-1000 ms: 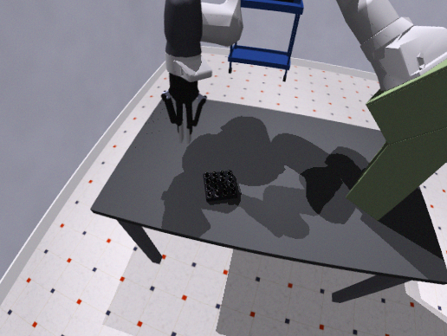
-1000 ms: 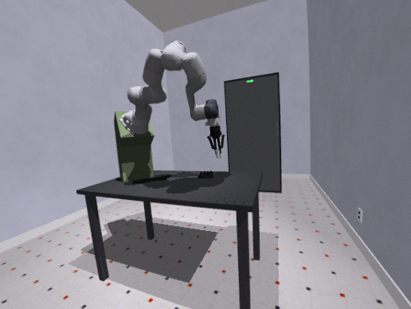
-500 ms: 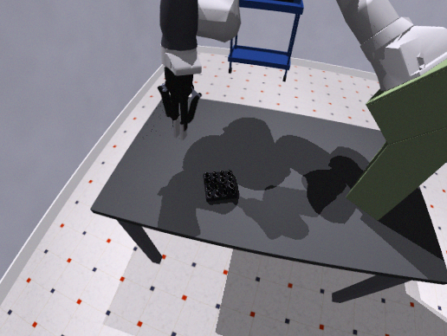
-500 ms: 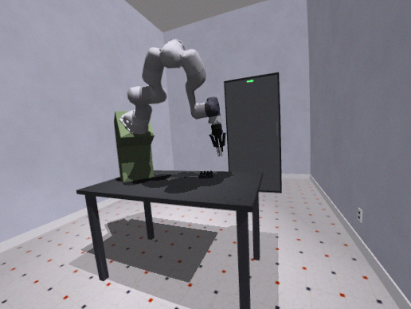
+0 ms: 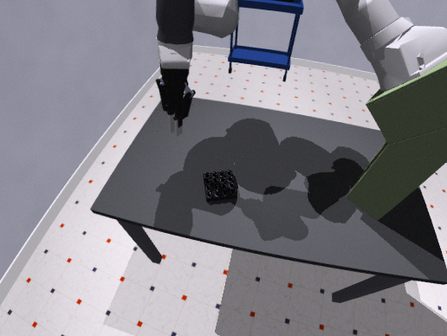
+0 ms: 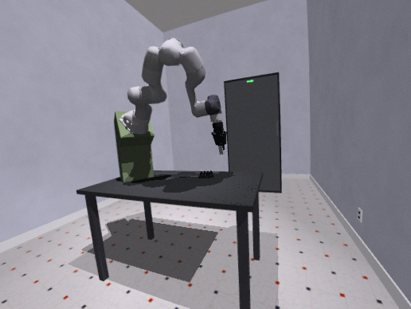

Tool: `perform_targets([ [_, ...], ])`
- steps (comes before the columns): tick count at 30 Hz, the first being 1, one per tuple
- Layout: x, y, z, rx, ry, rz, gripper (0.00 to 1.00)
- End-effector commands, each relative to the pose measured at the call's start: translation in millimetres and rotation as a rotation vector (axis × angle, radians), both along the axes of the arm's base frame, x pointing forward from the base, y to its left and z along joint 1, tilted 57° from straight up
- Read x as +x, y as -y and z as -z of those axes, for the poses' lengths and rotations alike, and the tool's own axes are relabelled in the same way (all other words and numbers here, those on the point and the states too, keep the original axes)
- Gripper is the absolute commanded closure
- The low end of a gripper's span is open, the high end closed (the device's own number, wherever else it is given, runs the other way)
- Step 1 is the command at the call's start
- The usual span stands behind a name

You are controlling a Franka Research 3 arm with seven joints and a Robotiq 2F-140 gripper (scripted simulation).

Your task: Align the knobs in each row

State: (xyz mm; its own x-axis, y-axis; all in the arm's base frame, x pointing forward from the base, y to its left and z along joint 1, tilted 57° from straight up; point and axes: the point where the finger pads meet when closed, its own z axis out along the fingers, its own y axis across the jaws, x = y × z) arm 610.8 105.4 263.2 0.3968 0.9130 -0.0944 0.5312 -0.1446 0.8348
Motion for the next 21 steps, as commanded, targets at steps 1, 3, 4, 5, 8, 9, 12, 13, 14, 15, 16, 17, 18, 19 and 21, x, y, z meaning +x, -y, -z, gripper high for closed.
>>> perform_targets([
  [1, 0.2, -6, -4.7, 0.118, 0.074, 0.070, 0.88],
  [3, 0.2, -7, -7.0, 0.142, 0.089, 0.086, 0.88],
  [4, 0.2, -7, -8.2, 0.155, 0.096, 0.093, 0.88],
  [5, 0.2, -8, -9.3, 0.167, 0.103, 0.101, 0.88],
  [8, 0.3, -9, -12.4, 0.199, 0.121, 0.122, 0.88],
  [9, 0.3, -10, -13.5, 0.211, 0.128, 0.129, 0.88],
  [12, 0.3, -12, -16.8, 0.247, 0.149, 0.152, 0.88],
  [13, 0.3, -12, -17.8, 0.259, 0.156, 0.160, 0.88],
  [14, 0.3, -13, -18.9, 0.272, 0.163, 0.167, 0.88],
  [15, 0.2, -14, -20.0, 0.284, 0.170, 0.175, 0.88],
  [16, 0.2, -14, -21.0, 0.296, 0.177, 0.182, 0.88],
  [17, 0.2, -15, -22.0, 0.308, 0.184, 0.190, 0.88],
  [18, 0.2, -15, -23.1, 0.320, 0.191, 0.198, 0.88],
  [19, 0.2, -16, -24.1, 0.332, 0.197, 0.205, 0.88],
  [21, 0.2, -17, -26.0, 0.356, 0.211, 0.220, 0.88],
])
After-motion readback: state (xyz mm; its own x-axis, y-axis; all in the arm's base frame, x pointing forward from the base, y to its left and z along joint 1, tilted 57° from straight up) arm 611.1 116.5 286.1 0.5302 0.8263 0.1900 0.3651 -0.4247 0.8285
